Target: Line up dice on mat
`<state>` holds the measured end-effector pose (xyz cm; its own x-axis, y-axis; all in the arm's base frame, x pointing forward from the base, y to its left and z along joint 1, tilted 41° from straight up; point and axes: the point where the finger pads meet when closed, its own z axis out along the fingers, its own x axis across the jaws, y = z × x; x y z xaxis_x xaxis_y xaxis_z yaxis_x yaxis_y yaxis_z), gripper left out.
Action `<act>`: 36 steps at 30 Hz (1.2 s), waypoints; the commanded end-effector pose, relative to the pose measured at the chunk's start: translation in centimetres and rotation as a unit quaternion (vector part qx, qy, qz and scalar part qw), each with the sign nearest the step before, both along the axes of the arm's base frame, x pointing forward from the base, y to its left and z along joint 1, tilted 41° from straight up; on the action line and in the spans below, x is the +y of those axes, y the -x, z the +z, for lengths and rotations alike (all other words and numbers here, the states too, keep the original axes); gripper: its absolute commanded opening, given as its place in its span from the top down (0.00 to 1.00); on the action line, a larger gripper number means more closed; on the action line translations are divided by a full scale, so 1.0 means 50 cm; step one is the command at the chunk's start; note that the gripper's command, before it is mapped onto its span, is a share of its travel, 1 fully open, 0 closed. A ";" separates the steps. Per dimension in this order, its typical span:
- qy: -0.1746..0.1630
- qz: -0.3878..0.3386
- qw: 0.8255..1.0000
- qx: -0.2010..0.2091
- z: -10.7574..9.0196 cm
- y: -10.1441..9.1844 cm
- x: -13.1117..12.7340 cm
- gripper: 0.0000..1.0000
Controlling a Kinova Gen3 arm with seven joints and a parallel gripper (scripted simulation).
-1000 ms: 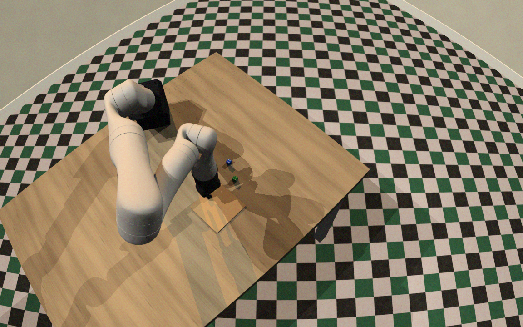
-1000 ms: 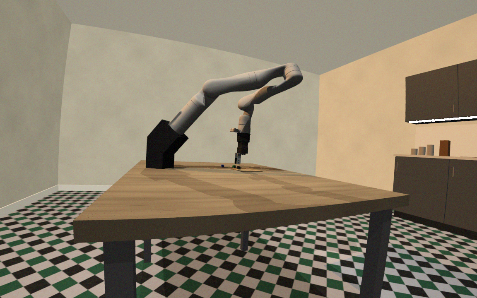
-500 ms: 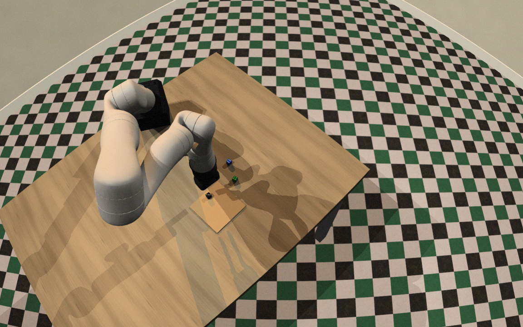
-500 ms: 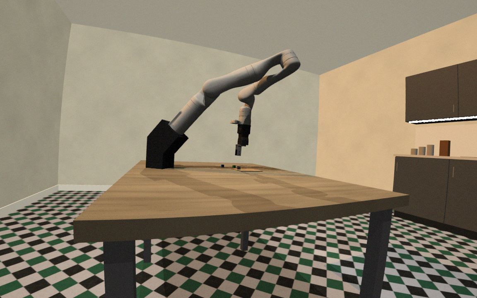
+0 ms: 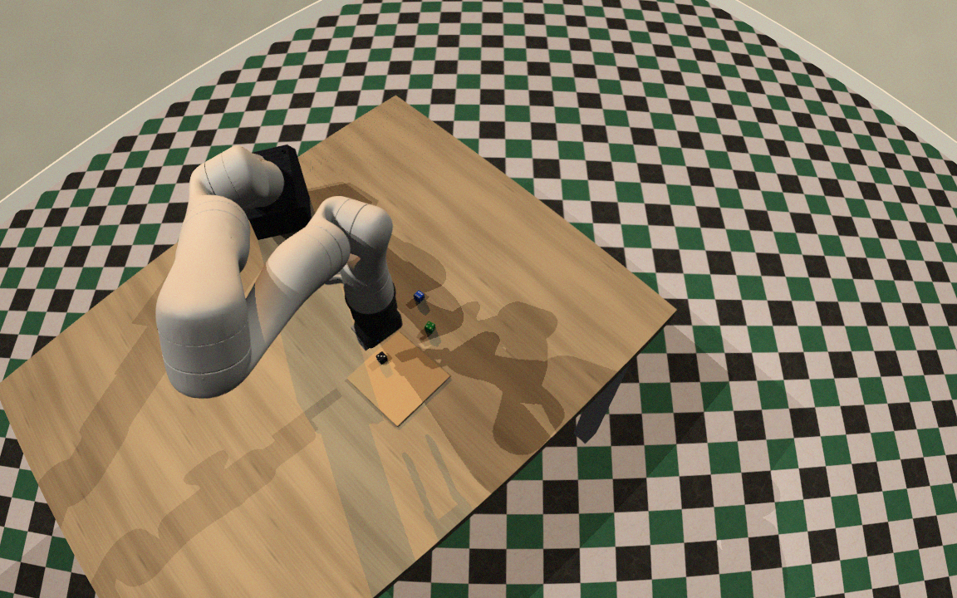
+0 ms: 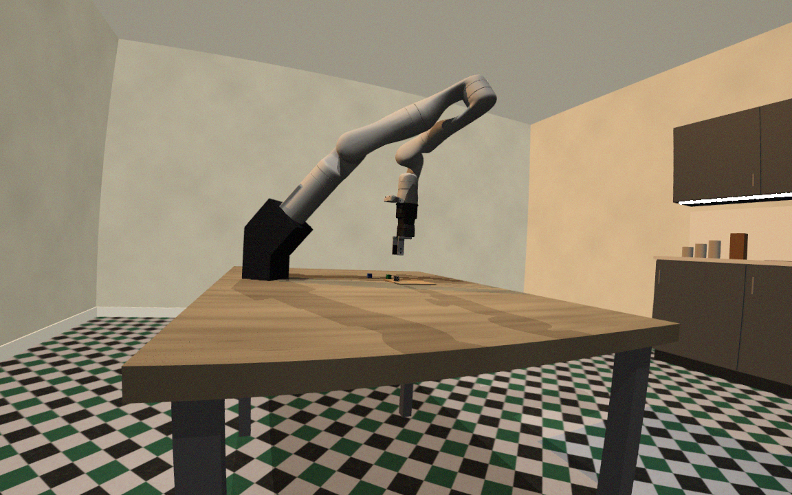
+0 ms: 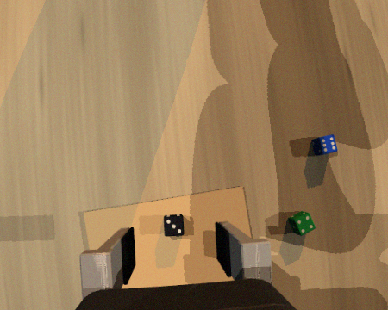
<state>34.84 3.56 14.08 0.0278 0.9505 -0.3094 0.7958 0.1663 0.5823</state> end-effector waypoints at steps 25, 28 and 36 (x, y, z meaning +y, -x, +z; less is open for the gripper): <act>0.001 0.001 1.000 -0.001 0.002 -0.001 0.000 0.00; 0.002 0.003 1.000 0.000 0.001 -0.001 0.000 0.00; 0.012 0.015 1.000 0.004 0.001 -0.001 0.000 0.00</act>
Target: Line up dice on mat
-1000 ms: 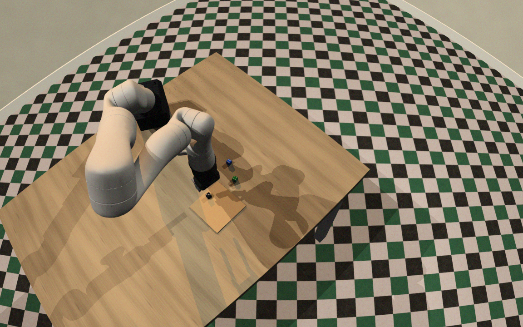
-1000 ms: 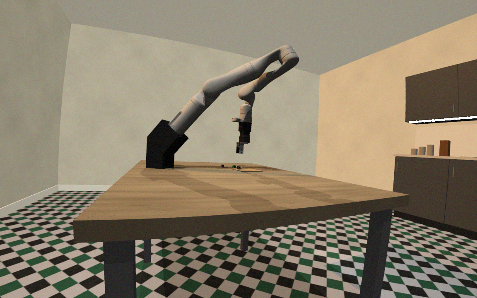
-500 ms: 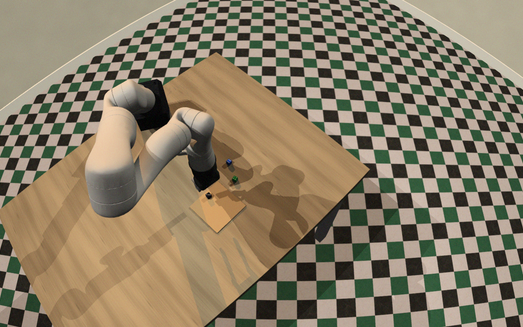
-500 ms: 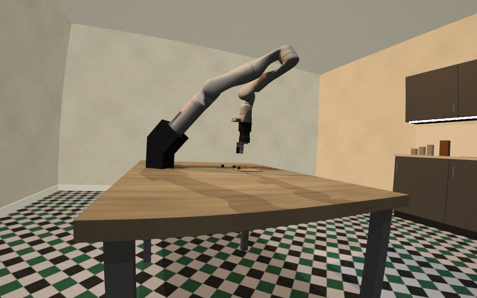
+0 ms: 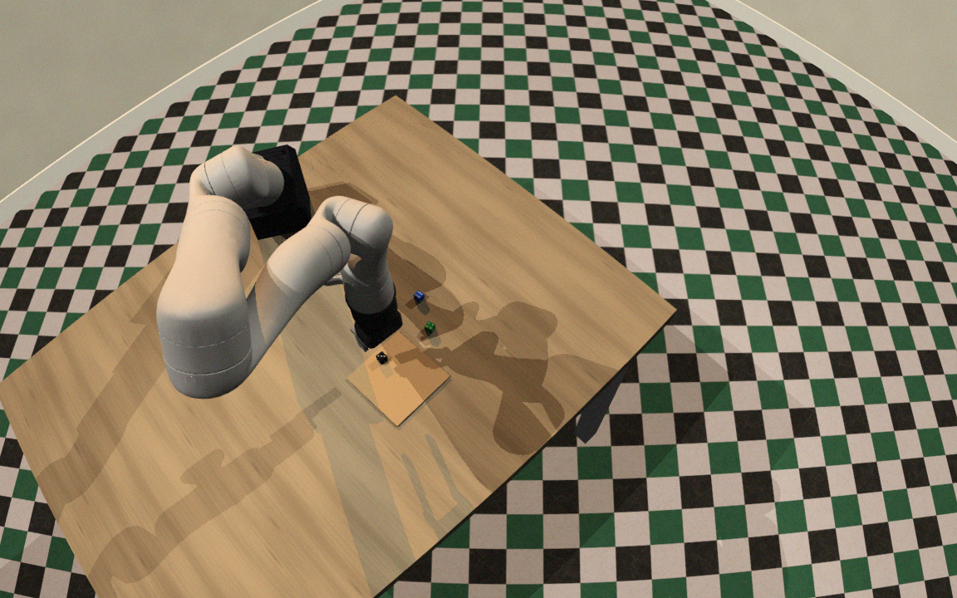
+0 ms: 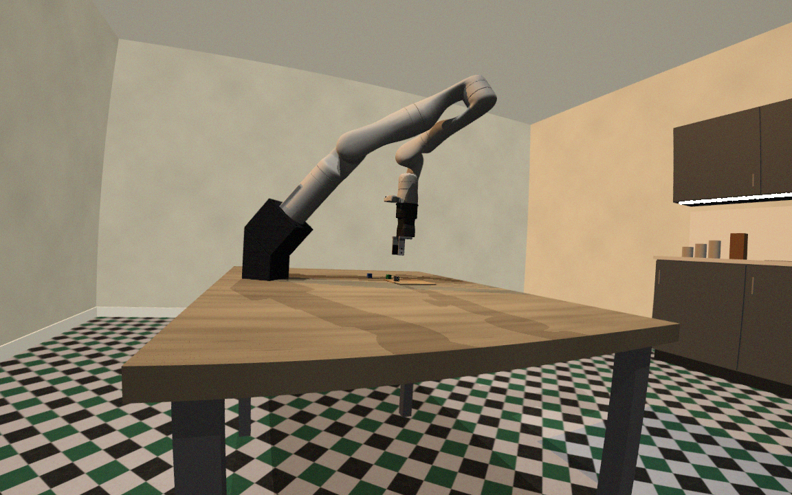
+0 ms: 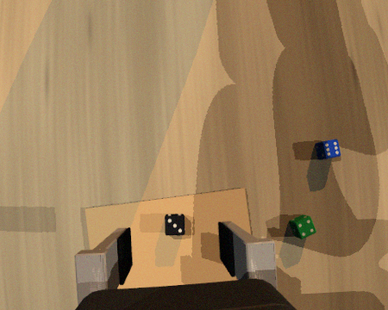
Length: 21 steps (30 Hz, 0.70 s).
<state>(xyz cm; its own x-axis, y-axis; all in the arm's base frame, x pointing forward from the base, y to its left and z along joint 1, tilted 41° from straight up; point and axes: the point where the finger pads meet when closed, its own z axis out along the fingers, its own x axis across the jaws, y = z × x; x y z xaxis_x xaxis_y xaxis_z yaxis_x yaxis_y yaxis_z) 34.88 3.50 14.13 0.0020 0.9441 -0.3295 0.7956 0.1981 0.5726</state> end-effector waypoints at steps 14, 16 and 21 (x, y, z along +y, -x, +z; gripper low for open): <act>0.039 0.050 0.998 0.018 -0.003 0.000 0.002 0.00; 0.048 0.062 0.997 0.022 -0.003 0.000 0.002 0.00; 0.063 0.082 0.994 0.030 -0.004 -0.001 0.003 0.00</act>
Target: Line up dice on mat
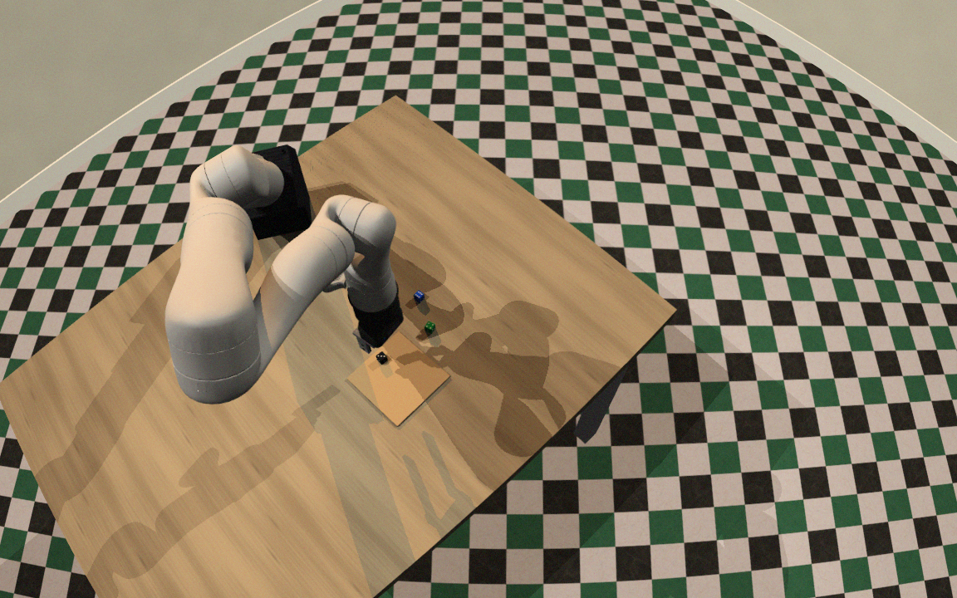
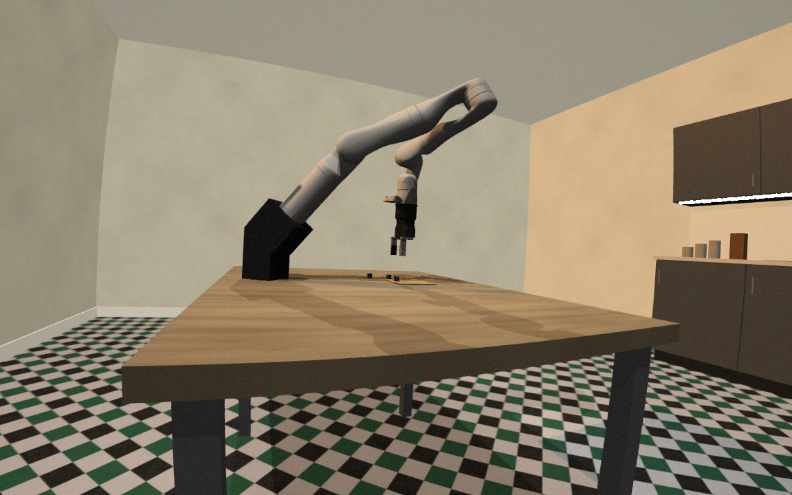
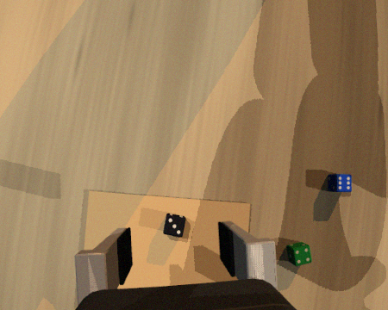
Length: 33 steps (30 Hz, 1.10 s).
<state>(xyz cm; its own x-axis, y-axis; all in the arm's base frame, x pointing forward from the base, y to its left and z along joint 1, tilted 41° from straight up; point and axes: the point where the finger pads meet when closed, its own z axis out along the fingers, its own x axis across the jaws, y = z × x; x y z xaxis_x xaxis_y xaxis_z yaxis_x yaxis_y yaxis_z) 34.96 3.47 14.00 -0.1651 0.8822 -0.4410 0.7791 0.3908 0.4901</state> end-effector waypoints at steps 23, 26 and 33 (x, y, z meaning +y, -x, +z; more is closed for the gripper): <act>0.163 0.210 0.961 0.075 -0.008 -0.008 0.011 0.00; 0.192 0.247 0.946 0.088 -0.009 -0.011 0.014 0.00; 0.252 0.323 0.905 0.115 -0.010 -0.017 0.021 0.00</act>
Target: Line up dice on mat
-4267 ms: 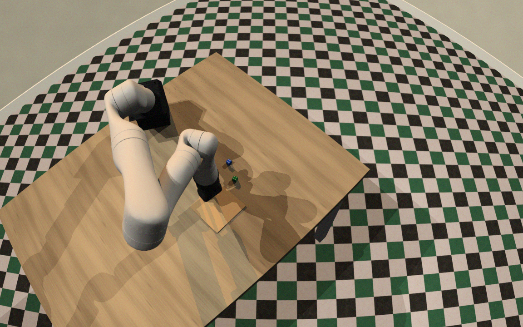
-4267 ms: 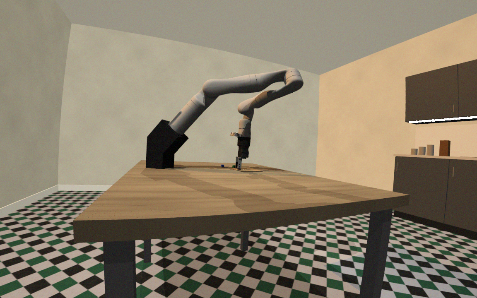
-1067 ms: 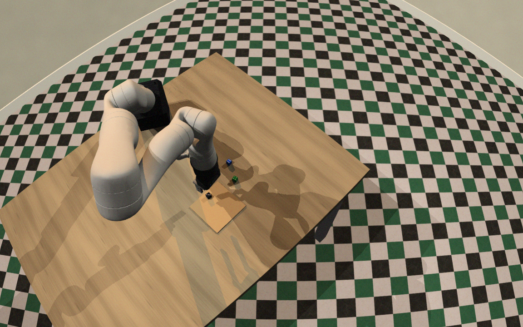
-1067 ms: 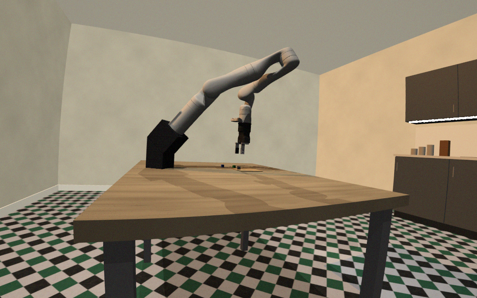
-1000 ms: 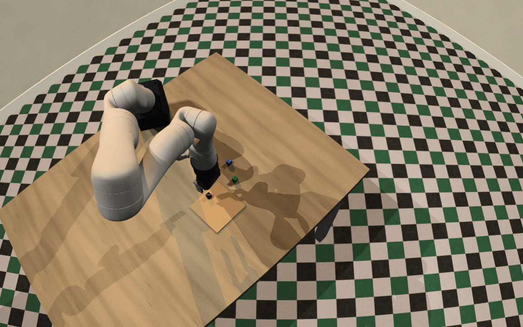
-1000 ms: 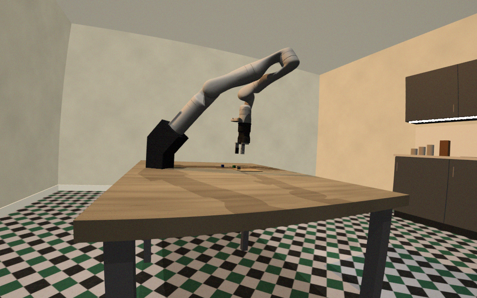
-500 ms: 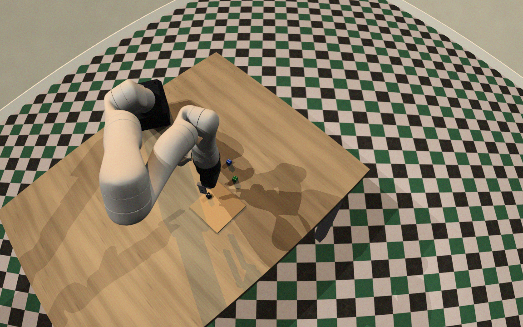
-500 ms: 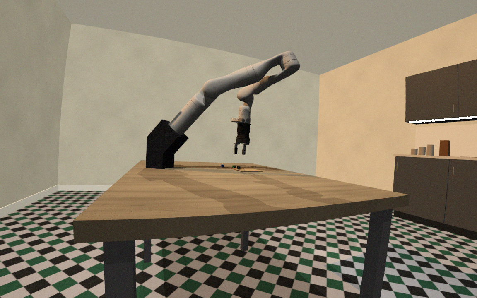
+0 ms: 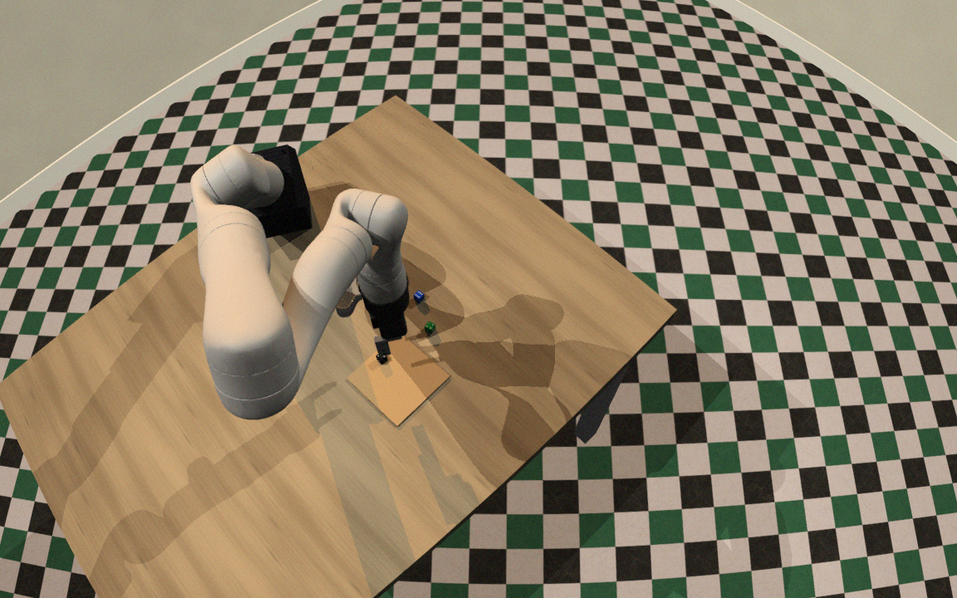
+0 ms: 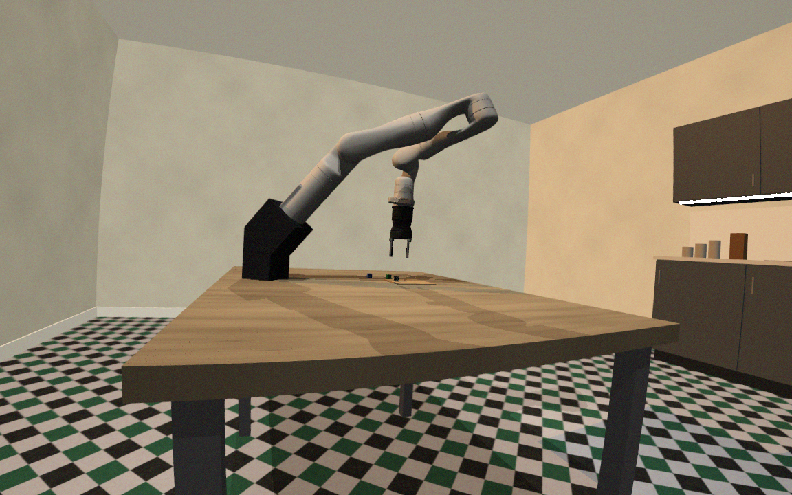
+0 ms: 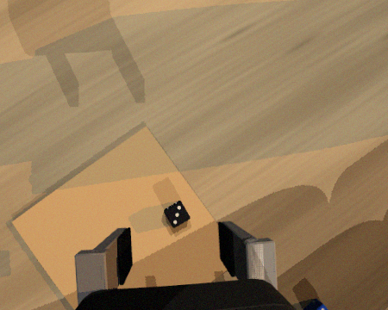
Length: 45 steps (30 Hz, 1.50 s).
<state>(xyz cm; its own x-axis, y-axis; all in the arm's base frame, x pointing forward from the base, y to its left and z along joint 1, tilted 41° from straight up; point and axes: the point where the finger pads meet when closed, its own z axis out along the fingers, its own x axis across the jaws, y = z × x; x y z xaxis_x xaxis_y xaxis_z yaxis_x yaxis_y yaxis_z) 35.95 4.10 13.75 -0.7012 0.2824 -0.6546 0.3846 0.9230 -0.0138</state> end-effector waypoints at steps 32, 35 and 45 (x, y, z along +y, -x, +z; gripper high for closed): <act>0.330 0.423 0.831 0.147 -0.023 -0.030 0.082 0.00; 0.340 0.435 0.820 0.151 -0.024 -0.031 0.085 0.00; 0.425 0.539 0.703 0.186 -0.037 -0.035 0.118 0.00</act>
